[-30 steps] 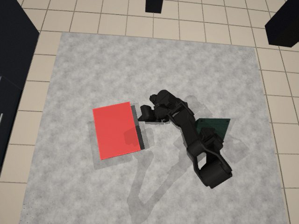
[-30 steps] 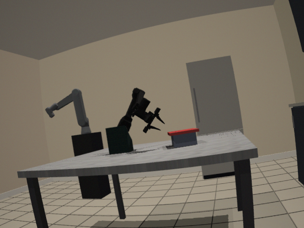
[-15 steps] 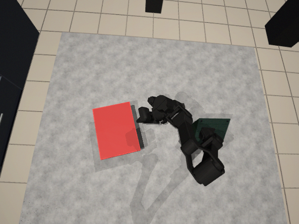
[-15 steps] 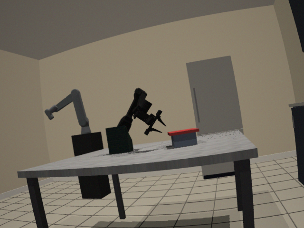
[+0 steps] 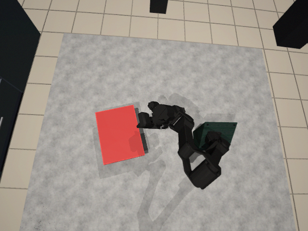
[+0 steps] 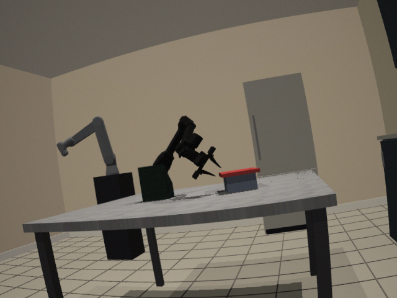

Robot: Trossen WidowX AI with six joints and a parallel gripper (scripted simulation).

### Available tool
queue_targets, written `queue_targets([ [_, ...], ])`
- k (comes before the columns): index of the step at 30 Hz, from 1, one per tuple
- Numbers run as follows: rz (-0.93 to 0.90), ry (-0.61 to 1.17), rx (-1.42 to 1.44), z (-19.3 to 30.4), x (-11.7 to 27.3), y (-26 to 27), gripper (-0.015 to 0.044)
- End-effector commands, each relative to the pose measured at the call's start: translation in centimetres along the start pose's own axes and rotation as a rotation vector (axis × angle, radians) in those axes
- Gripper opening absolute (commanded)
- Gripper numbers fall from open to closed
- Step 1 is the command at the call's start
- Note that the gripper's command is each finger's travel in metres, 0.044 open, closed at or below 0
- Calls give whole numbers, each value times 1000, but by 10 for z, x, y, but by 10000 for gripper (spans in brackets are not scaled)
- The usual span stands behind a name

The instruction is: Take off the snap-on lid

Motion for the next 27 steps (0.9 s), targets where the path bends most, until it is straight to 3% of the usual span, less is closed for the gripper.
queue_targets([
  [1, -5, -4, 2, 0, -7, 1, 235],
  [19, -20, 13, -6, 4, -34, 0, 235],
  [21, -20, 13, -6, 4, -34, 0, 183],
  [27, -20, 13, -6, 4, -34, 0, 143],
])
Point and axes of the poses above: the point midway between the two fingers, 35 mm back from their tips, its own x axis back along the fingers, its own y axis across the jaws, z = x × y, the point moved 7 cm from there along x, back along the fingers, and after that the axes turned 11 degrees about -x, right-handed, at the moved point
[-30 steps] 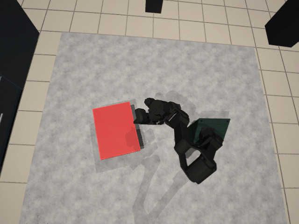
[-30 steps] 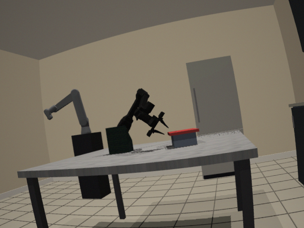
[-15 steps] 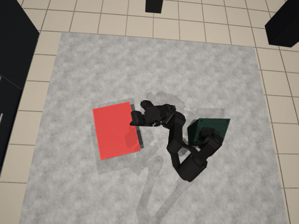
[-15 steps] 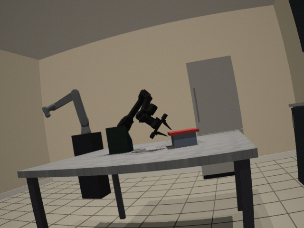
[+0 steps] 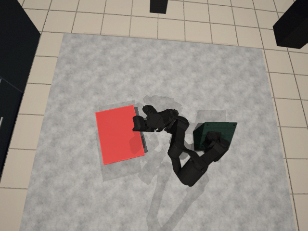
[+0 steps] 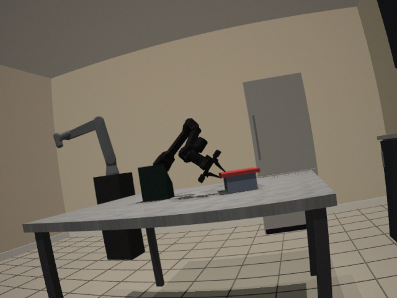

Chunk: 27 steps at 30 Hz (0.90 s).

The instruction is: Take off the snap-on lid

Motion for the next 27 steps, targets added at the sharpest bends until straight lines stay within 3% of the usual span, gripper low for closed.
queue_targets([
  [1, -5, -3, 0, 0, -1, 1, 136],
  [5, -5, -3, 0, 0, -1, 1, 109],
  [9, -5, -3, 0, 0, -1, 1, 4],
  [27, -1, 0, 1, 0, 2, 3, 0],
])
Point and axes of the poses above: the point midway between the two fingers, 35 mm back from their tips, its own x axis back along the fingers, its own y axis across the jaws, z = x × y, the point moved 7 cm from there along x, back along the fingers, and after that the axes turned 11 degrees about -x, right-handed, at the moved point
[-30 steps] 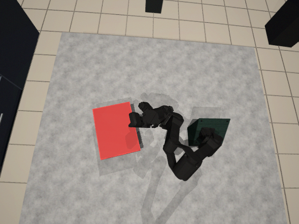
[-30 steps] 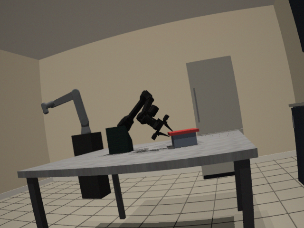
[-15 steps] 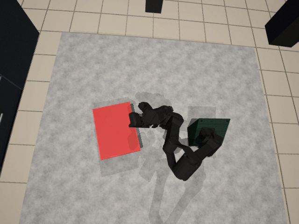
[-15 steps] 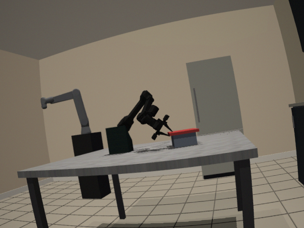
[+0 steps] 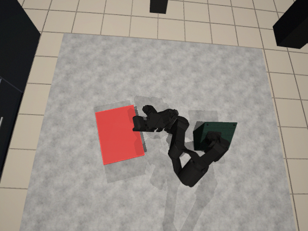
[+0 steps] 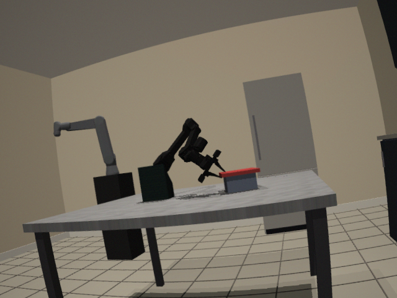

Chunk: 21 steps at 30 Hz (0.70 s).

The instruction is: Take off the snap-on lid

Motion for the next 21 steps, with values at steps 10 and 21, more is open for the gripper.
queue_targets([
  [10, -2, 2, 0, 0, 3, 3, 0],
  [21, -2, 2, 1, 1, 5, 4, 0],
])
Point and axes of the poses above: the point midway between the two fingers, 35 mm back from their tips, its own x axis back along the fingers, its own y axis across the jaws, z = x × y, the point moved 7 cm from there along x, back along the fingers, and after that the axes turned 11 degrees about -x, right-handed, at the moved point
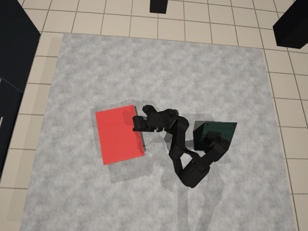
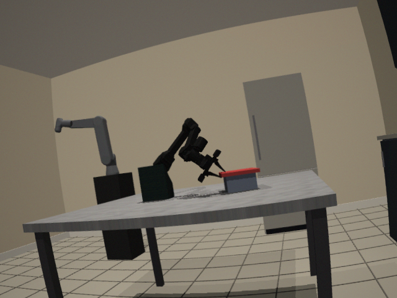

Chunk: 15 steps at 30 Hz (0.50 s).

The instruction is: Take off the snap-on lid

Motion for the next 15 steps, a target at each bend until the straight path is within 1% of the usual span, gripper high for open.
queue_targets([
  [1, -8, 5, 1, 0, 3, 3, 0],
  [15, -8, 5, 1, 0, 6, 5, 0],
])
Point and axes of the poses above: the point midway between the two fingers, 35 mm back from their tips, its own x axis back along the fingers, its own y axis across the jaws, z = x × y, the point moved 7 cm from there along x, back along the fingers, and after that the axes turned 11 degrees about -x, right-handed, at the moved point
